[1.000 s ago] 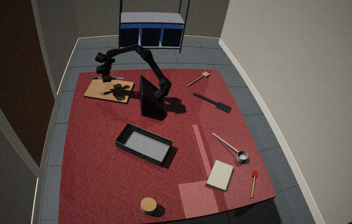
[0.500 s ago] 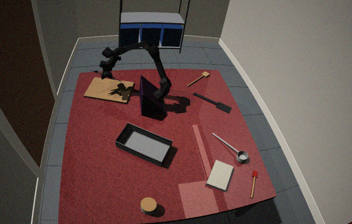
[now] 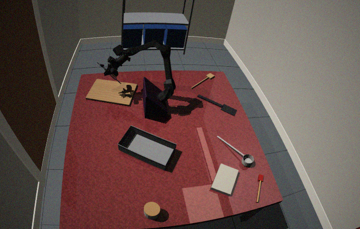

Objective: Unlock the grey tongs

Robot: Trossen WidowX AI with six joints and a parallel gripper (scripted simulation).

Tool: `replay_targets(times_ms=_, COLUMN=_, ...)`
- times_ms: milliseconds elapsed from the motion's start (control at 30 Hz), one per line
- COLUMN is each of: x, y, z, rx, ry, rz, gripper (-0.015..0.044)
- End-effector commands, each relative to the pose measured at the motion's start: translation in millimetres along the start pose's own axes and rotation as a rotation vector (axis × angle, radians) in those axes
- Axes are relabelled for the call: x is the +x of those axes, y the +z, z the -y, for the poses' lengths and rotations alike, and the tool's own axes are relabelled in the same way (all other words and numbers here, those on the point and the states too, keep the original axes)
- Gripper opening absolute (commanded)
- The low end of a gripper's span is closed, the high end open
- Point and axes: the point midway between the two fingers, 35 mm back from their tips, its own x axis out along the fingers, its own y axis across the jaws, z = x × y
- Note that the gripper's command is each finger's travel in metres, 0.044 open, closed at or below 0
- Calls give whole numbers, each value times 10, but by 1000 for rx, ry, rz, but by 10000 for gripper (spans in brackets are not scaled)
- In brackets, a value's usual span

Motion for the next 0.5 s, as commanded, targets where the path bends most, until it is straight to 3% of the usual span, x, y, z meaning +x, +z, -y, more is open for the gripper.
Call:
replay_targets(times_ms=0, x=-176, y=106, z=6, rx=-22, ry=-5, rz=111, gripper=-150)
replay_targets(times_ms=267, x=-409, y=174, z=-25, rx=-53, ry=-7, rz=265, gripper=-150)
replay_targets(times_ms=467, x=-429, y=178, z=-28, rx=-56, ry=-8, rz=278, gripper=-150)
